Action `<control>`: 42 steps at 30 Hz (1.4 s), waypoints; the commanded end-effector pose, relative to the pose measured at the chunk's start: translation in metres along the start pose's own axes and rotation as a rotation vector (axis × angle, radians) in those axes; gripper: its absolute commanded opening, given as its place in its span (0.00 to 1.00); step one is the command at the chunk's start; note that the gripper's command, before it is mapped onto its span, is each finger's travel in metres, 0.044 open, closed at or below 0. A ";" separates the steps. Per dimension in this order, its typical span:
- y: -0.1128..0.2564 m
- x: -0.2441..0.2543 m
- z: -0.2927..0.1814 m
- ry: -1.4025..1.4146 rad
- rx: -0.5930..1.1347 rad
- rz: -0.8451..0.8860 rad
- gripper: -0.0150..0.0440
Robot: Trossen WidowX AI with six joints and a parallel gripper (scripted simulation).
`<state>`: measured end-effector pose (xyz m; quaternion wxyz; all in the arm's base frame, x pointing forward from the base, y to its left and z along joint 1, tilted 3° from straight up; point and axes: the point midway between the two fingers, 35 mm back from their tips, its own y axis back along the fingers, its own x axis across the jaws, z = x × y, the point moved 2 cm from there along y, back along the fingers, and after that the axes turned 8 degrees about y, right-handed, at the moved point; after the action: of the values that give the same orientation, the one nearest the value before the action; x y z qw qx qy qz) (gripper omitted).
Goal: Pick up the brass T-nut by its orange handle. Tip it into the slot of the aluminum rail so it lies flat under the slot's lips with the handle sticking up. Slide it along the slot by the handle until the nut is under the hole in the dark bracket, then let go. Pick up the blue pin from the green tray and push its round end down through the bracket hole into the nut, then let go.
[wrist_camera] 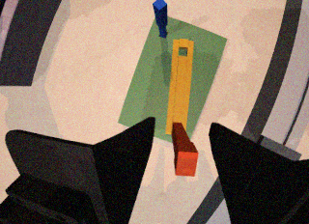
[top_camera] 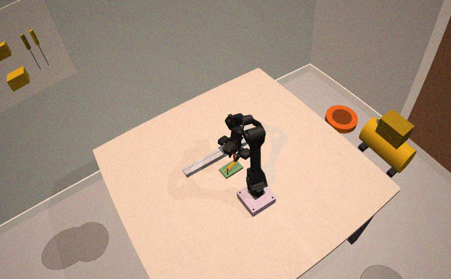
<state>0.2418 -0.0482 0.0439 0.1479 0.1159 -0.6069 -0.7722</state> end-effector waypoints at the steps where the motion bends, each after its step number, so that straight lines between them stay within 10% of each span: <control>1: -0.002 0.001 0.000 0.004 0.001 0.005 0.42; 11: -0.002 0.001 0.000 0.004 0.001 0.005 0.01; 42: 0.039 -0.004 0.008 0.004 0.001 0.005 0.00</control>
<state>0.2435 -0.0474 0.0767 0.1536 0.1145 -0.6049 -0.7729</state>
